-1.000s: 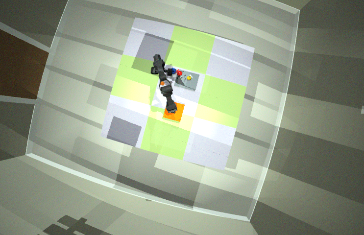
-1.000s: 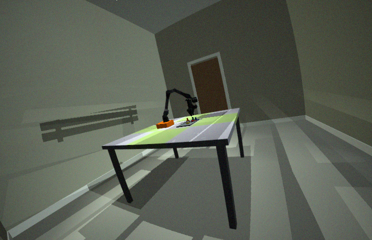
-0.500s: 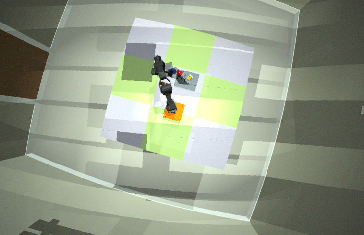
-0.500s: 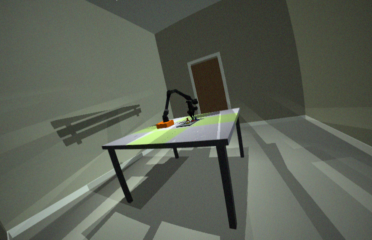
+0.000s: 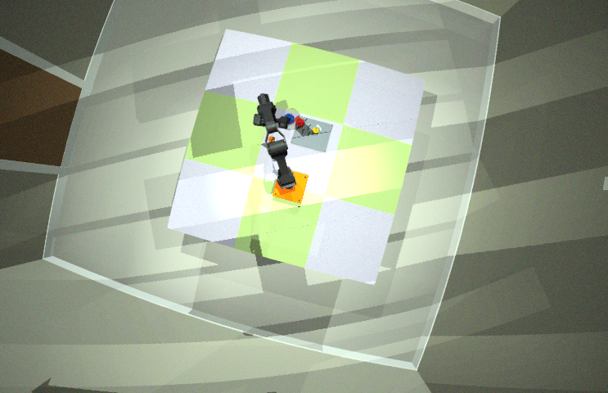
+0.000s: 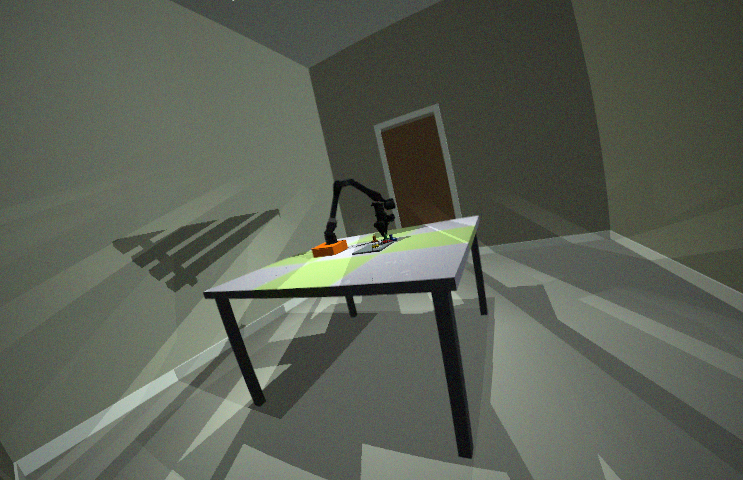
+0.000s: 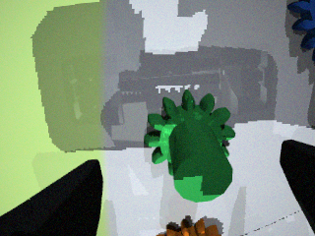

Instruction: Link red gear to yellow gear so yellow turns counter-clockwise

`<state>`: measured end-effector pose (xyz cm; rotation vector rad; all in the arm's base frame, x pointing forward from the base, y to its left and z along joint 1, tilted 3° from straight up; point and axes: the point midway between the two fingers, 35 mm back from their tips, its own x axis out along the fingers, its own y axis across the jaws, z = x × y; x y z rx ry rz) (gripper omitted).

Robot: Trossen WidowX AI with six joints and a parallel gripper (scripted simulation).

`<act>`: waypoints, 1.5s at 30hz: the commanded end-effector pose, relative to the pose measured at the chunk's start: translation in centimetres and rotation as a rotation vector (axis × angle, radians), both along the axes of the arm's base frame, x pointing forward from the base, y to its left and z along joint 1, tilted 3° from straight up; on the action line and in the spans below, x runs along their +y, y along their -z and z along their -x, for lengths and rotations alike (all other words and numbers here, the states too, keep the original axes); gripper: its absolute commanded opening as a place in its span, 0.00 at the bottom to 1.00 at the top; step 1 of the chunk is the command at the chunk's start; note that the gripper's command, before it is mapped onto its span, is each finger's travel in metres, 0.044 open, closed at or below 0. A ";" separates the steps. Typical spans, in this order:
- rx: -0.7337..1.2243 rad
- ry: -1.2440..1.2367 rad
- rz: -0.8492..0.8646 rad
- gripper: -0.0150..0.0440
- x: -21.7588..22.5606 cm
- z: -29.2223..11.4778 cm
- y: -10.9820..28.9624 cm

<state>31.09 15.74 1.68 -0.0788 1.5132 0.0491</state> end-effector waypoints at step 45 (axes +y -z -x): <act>-0.034 0.024 -0.009 0.25 0.8 -0.4 -5.6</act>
